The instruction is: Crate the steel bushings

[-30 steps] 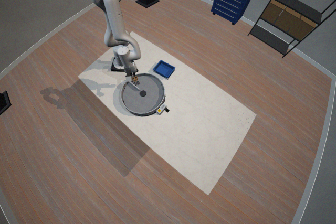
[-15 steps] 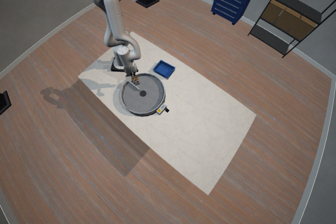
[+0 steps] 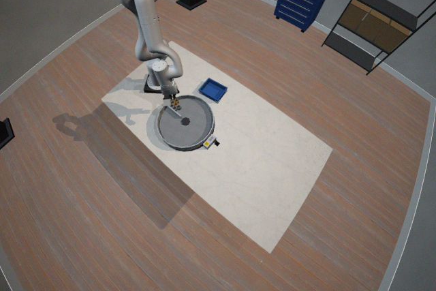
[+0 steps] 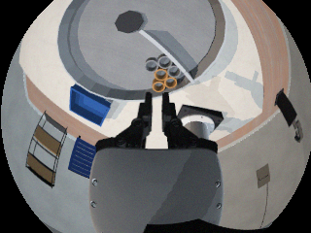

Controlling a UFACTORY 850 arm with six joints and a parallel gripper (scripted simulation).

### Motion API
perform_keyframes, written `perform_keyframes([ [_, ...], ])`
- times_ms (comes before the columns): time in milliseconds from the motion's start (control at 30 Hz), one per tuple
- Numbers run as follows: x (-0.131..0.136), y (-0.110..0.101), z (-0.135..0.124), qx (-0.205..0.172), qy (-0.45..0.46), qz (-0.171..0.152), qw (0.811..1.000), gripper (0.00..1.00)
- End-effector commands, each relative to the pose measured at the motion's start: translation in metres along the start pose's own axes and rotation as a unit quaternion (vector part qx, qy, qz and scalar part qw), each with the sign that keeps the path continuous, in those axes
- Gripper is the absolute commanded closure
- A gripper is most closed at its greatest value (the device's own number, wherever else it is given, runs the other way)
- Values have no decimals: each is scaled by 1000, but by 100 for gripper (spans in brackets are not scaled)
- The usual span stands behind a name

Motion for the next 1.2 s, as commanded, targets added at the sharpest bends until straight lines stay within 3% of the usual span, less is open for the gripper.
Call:
perform_keyframes([
  [0, 0, -1, 1, 1, 0, 0, 1000, 87],
  [1167, 0, -1, 1, 1, 0, 0, 1000, 87],
])
Point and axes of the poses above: the point where the finger pads meet when closed, its own y axis out along the fingers, its own x axis across the jaws, z = x × y, the point moved 5 cm from there along -y, back along the fingers, and after that the axes turned 7 degrees about y, right-handed, at the moved point
